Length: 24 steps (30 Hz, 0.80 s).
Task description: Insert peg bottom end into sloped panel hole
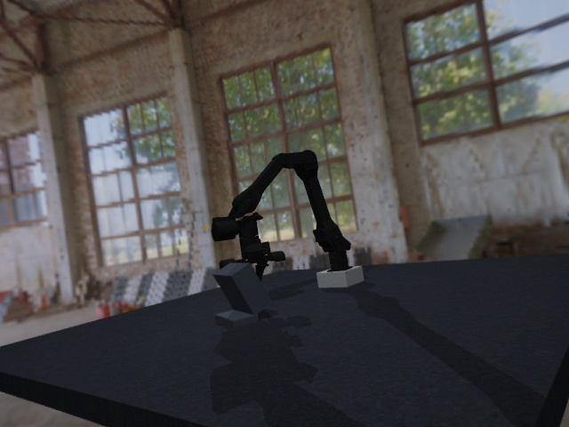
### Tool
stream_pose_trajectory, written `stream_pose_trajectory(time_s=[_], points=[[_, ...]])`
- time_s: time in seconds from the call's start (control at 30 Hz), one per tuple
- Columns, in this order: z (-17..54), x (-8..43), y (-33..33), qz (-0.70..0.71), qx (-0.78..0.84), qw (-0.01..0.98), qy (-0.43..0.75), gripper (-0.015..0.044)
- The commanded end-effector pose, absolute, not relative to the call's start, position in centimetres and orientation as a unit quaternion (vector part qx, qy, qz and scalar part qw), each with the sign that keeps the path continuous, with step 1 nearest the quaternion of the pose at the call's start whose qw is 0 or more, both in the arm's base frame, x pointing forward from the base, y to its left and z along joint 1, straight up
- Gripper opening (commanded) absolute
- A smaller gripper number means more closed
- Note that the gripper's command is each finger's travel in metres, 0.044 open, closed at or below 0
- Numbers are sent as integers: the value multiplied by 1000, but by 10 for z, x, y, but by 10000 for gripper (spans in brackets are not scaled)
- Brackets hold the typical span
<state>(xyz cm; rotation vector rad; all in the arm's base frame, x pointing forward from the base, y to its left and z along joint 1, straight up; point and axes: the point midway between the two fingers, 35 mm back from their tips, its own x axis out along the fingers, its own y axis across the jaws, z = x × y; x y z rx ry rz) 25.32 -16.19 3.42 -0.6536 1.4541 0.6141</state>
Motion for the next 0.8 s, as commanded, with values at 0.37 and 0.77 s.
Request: stream_pose_trajectory(time_s=[0.37, 0.77], points=[[34, 253, -162, 271, -289, 657, 642, 0], [62, 255, -163, 271, -289, 656, 642, 0]])
